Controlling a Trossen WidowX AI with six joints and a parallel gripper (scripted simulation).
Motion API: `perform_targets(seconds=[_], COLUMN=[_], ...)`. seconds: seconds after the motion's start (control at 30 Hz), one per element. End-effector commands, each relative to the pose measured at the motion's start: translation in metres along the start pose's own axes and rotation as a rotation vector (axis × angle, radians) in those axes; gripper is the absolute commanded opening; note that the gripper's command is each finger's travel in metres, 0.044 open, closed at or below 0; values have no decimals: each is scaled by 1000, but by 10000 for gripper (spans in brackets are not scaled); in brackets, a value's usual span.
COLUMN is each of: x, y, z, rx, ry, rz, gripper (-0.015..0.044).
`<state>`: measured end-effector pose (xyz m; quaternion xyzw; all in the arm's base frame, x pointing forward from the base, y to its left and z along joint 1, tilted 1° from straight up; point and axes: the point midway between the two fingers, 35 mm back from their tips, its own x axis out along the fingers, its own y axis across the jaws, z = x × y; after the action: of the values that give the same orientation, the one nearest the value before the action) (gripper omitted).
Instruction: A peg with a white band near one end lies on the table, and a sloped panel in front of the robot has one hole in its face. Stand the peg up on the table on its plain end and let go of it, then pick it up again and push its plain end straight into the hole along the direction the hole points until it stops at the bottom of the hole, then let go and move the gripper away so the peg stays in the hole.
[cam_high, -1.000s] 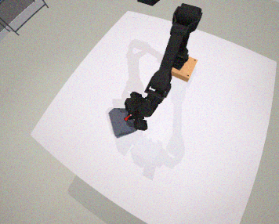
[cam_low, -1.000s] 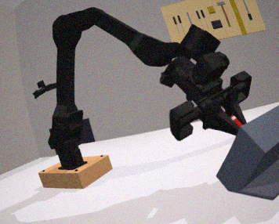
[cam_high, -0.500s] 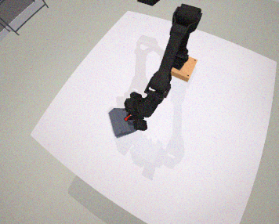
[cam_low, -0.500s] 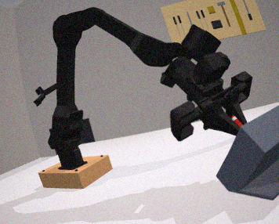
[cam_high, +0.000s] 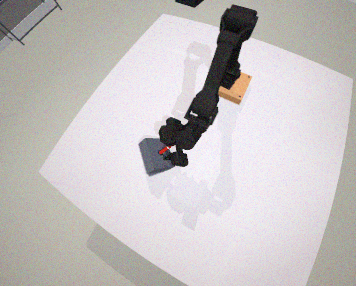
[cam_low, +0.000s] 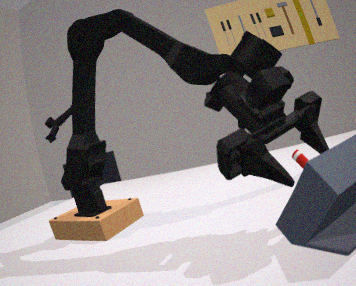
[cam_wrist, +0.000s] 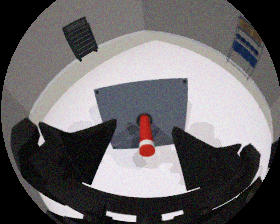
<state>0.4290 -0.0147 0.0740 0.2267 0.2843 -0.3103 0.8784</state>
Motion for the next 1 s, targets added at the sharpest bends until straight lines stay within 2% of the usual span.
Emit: perform_targets(seconds=[0.0, 0.97], x=[-5, -52], y=[1, 5], z=[0, -1], rx=[2, 4], ry=[-2, -1], rz=[1, 5], gripper=[440, 440])
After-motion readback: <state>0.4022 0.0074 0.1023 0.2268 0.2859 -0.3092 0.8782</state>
